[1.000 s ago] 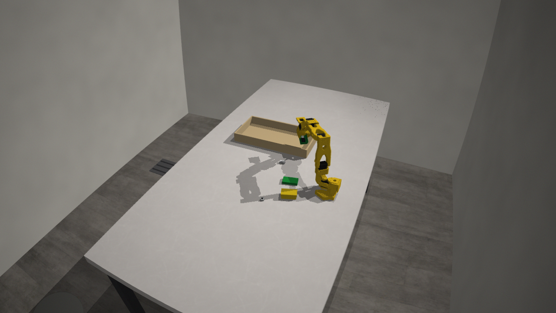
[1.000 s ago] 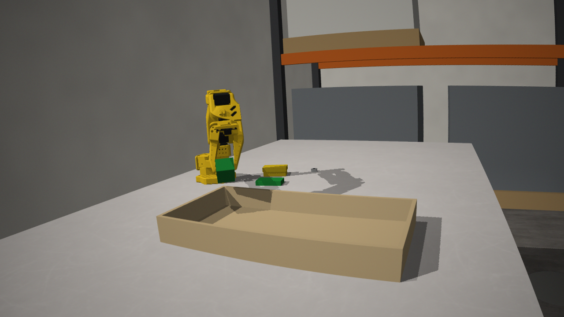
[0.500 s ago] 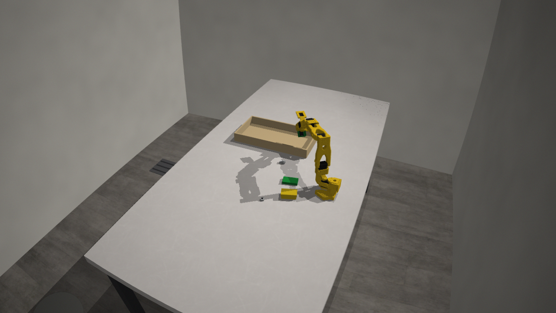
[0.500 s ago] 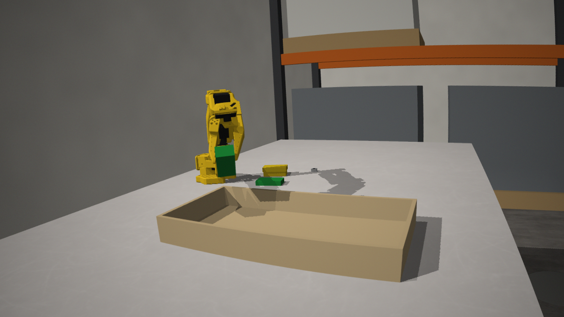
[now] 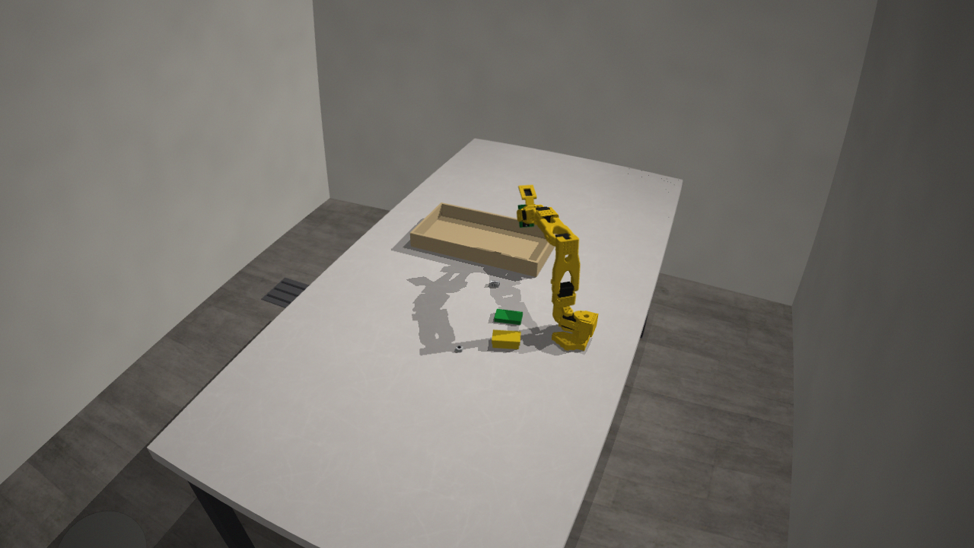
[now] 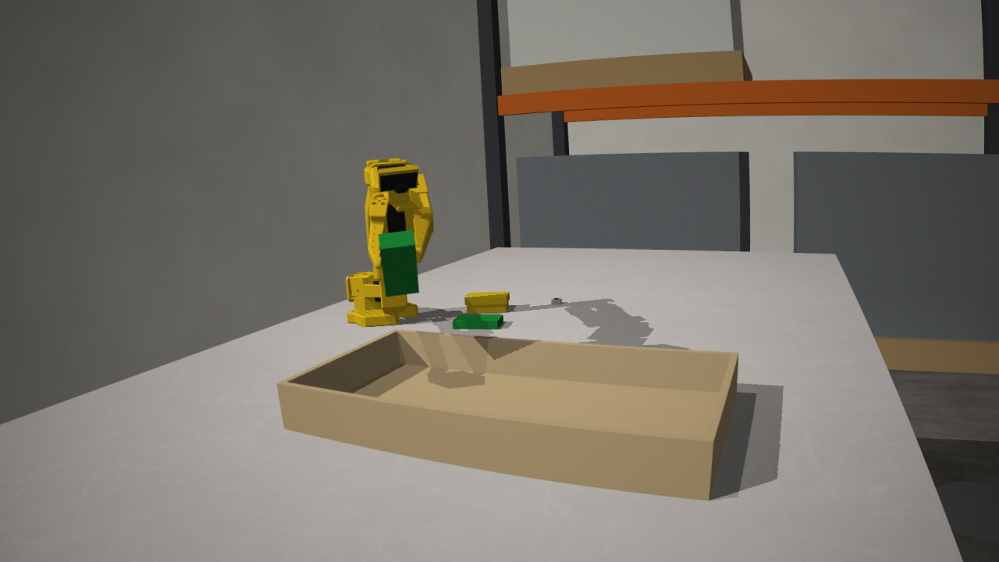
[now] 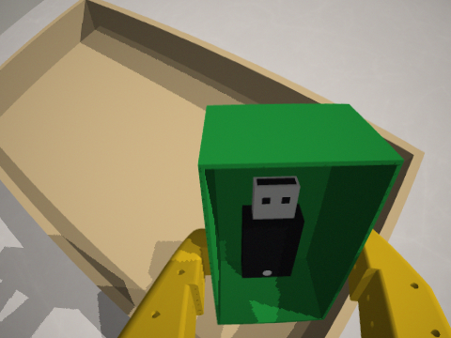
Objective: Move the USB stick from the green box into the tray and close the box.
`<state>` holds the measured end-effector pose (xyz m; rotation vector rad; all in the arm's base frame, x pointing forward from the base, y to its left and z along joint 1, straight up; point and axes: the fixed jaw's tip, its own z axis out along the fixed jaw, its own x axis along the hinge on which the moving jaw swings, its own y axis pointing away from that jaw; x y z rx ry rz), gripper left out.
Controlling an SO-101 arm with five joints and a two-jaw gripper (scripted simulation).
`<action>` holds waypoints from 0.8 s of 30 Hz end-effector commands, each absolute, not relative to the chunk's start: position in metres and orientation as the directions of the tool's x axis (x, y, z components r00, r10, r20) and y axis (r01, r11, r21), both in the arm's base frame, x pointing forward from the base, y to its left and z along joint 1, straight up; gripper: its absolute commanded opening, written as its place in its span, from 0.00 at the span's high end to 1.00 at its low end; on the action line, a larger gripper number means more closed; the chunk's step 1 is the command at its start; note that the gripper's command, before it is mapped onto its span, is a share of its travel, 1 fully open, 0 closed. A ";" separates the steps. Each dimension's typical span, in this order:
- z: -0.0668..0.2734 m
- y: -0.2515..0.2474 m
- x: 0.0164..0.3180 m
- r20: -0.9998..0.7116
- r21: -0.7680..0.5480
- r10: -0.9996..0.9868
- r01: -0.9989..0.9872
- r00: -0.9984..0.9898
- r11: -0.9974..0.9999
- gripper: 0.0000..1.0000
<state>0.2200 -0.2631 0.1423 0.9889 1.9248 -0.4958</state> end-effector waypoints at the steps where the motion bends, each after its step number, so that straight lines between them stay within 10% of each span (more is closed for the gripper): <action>1: 0.165 -0.270 0.222 -0.903 0.050 0.369 0.800 -0.220 0.598 0.80; 24: 0.194 -0.279 0.229 -0.968 0.053 0.227 0.794 -0.108 0.606 0.80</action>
